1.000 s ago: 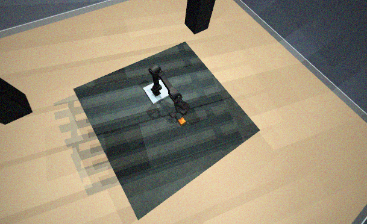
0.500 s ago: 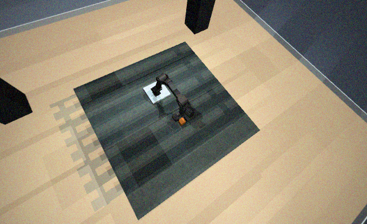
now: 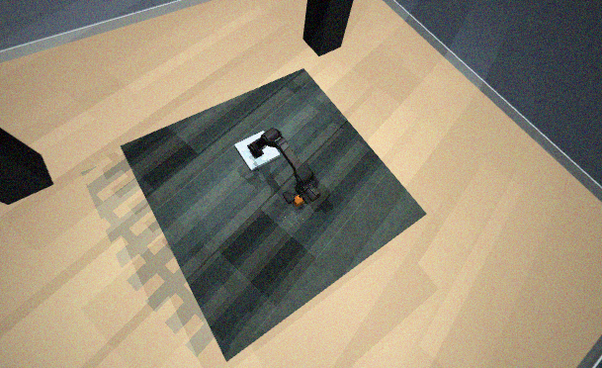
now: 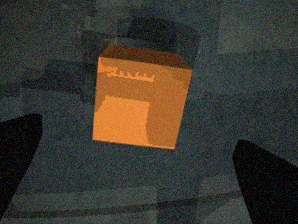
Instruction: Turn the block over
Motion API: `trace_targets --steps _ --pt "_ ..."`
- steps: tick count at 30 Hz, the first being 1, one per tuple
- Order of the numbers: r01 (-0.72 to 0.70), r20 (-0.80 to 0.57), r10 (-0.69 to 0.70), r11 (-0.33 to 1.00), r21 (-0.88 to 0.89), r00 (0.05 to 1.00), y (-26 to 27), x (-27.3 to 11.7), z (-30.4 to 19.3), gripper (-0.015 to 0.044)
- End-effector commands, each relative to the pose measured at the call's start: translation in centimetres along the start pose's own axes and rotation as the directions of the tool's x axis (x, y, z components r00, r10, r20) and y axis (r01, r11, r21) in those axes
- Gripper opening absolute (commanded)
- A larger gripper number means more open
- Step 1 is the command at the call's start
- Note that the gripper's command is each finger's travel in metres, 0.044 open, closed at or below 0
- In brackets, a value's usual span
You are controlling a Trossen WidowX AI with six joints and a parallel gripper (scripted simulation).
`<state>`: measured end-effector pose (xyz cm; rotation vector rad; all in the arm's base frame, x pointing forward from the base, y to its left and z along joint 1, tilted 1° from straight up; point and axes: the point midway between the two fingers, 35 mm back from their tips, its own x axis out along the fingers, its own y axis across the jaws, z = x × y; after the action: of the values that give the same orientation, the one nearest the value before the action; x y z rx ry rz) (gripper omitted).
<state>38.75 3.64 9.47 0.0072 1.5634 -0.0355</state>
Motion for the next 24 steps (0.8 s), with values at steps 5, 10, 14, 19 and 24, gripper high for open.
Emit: trace_targets --steps 5,10,14,19,24 --pt "-0.005 0.005 0.005 1.0 -0.005 1.0 0.1 1.8 0.0 0.044" --pt "-0.005 0.005 0.005 1.0 -0.005 1.0 0.1 2.5 0.1 0.044" --pt "-0.005 0.005 0.005 1.0 -0.005 1.0 0.1 3.1 0.1 0.044" --pt "-0.005 0.005 0.005 1.0 -0.005 1.0 0.1 3.9 0.1 0.044" --pt "-0.005 0.005 0.005 1.0 -0.005 1.0 0.1 4.8 0.1 0.044"
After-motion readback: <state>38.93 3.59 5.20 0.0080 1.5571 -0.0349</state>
